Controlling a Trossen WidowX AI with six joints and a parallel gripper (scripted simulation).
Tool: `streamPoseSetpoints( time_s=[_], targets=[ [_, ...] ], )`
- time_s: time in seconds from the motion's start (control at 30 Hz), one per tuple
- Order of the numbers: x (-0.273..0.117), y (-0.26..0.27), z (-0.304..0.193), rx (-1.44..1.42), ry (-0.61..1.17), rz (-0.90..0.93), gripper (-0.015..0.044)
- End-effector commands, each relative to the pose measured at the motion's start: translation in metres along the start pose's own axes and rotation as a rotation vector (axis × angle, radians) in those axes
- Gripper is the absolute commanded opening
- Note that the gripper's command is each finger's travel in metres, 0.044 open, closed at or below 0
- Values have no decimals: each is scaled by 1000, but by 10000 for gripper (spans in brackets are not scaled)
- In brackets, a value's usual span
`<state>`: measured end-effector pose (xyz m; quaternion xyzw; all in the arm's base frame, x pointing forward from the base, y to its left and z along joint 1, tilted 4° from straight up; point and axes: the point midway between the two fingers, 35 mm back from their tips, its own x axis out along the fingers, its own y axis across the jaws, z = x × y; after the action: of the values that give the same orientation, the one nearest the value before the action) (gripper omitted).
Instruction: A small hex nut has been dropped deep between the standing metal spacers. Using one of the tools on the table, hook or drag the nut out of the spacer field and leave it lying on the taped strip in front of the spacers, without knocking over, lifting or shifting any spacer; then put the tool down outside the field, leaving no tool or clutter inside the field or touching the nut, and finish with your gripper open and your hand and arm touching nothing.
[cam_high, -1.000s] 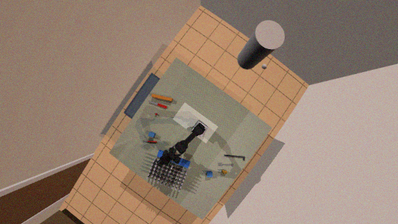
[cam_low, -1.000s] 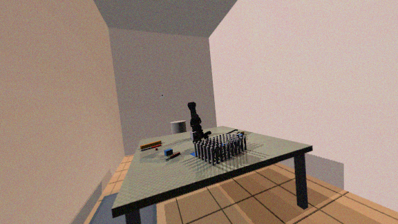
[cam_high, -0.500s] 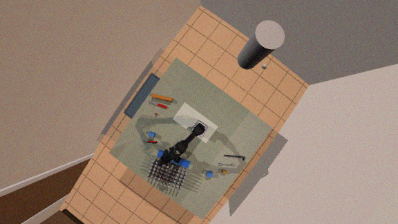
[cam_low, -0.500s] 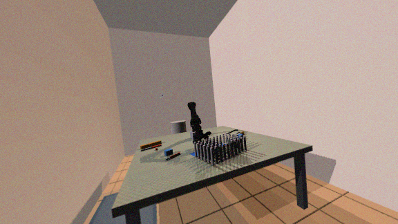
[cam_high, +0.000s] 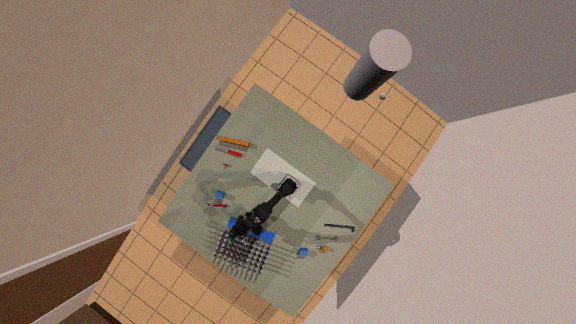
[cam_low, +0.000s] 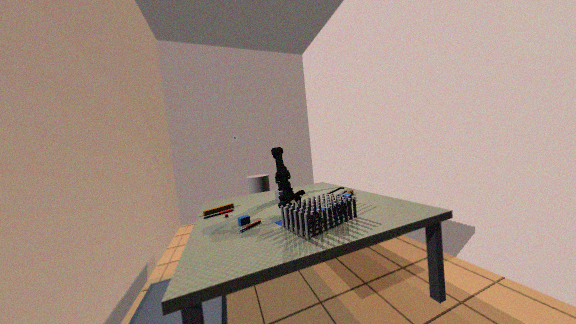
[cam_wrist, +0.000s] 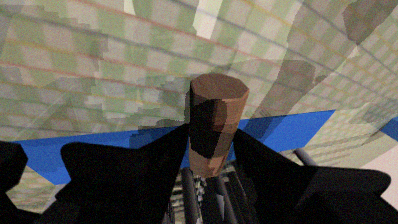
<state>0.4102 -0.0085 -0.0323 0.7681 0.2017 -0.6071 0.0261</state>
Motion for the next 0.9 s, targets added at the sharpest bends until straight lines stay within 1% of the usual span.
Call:
streamPoseSetpoints(
  time_s=[0.0, 0.87],
  targets=[
    [-1, 0, 2, -7, 3, 2, 0],
    [-5, 0, 16, -8, 1, 1, 0]
  ],
)
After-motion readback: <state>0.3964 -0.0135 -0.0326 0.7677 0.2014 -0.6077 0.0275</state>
